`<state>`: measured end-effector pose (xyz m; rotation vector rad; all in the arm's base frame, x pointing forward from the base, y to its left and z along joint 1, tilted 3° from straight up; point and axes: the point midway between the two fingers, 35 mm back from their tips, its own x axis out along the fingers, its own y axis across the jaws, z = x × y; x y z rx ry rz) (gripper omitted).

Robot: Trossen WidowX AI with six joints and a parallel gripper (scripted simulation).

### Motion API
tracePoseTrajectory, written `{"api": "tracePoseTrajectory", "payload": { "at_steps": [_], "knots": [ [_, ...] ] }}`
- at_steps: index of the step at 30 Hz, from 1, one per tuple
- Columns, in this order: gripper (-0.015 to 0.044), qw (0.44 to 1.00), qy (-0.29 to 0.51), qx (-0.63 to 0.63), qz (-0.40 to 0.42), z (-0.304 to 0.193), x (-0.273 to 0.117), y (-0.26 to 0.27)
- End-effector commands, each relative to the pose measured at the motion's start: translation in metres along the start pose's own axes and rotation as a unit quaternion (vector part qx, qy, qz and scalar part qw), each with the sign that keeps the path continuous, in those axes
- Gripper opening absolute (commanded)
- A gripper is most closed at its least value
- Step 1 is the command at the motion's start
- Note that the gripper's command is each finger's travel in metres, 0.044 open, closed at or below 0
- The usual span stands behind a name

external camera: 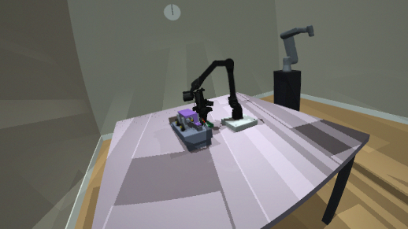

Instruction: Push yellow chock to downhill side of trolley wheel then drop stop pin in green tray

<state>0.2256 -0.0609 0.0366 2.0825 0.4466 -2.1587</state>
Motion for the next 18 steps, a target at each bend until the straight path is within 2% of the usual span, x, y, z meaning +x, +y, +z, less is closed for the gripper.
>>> {"api": "tracePoseTrajectory", "payload": {
  "at_steps": [1,18],
  "knots": [
    [0.0190,1.000,0.000,-0.001,0.001,-0.0010,0.0012,0.0031],
    [0.0190,1.000,0.000,-0.001,0.001,-0.0026,0.0036,0.0093]
  ]
}}
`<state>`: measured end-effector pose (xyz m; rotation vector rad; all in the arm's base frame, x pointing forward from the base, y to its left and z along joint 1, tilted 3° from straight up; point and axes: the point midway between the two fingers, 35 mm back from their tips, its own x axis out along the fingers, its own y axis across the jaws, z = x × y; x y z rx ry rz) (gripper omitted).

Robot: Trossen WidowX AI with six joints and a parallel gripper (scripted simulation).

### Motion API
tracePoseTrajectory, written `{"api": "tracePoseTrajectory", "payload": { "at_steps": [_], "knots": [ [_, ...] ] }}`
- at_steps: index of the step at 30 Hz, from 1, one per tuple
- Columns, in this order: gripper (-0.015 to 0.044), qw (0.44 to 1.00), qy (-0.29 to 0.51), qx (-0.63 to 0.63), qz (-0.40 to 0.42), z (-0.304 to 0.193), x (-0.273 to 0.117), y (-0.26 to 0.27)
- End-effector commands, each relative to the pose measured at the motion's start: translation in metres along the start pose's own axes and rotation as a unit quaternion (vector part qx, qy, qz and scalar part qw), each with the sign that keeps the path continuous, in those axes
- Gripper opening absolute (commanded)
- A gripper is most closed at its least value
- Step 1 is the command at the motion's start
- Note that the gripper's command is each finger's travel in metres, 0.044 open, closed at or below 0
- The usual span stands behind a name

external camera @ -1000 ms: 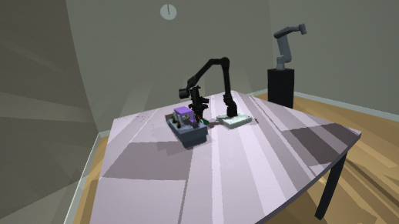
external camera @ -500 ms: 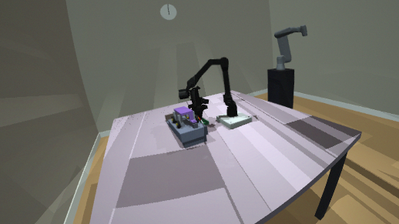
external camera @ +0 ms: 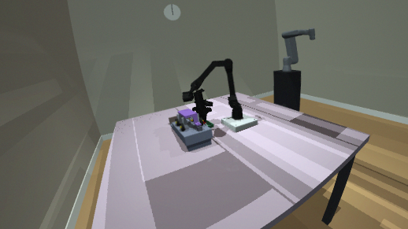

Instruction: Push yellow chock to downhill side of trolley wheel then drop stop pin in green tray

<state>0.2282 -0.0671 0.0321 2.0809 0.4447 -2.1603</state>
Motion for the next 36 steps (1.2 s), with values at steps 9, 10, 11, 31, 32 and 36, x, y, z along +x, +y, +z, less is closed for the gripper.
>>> {"api": "tracePoseTrajectory", "payload": {
  "at_steps": [9,10,11,31,32,36],
  "knots": [
    [0.0216,1.000,-0.001,0.000,0.001,0.000,0.001,0.001],
    [0.0242,1.000,-0.001,0.000,0.001,0.000,0.001,0.001],
    [0.0269,1.000,-0.001,0.000,0.001,0.000,0.001,0.001],
    [0.0419,1.000,0.001,-0.001,0.000,0.003,-0.033,-0.006],
    [0.0440,1.000,0.001,-0.001,0.000,0.003,-0.036,-0.007],
    [0.0440,1.000,0.001,-0.001,0.000,0.003,-0.045,-0.009]
  ]
}}
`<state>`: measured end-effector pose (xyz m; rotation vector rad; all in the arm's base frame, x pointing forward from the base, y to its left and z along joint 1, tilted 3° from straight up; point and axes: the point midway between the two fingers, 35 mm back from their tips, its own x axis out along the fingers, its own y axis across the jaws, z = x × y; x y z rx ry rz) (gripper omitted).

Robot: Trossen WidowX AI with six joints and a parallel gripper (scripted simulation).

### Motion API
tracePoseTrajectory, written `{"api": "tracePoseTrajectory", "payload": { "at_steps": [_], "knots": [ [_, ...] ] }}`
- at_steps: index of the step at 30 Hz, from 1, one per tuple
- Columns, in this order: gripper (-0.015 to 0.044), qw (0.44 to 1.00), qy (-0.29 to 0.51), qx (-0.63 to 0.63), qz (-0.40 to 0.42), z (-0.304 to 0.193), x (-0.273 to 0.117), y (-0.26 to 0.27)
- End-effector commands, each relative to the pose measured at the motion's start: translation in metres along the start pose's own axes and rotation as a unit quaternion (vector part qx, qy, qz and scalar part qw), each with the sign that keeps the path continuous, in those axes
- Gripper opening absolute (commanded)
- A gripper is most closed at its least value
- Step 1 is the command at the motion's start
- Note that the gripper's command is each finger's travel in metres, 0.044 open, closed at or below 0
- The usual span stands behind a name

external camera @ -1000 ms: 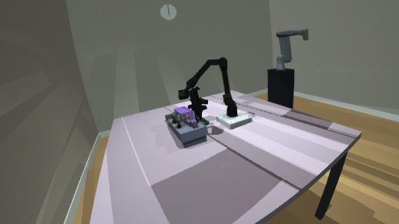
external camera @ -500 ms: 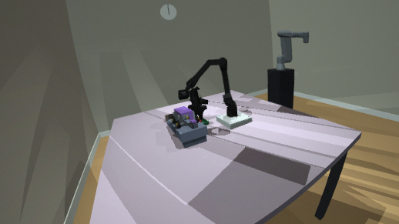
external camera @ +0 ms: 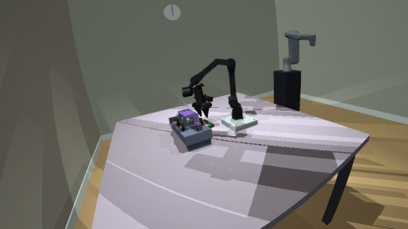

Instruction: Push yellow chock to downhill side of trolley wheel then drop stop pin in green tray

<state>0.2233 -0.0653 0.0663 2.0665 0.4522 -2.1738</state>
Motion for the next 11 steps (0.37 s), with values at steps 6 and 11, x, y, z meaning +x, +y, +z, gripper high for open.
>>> {"api": "tracePoseTrajectory", "payload": {
  "at_steps": [6,11],
  "knots": [
    [0.0440,1.000,0.007,0.000,0.003,-0.002,-0.028,-0.004],
    [0.0440,1.000,0.007,0.000,0.003,-0.003,-0.040,-0.005]
  ]
}}
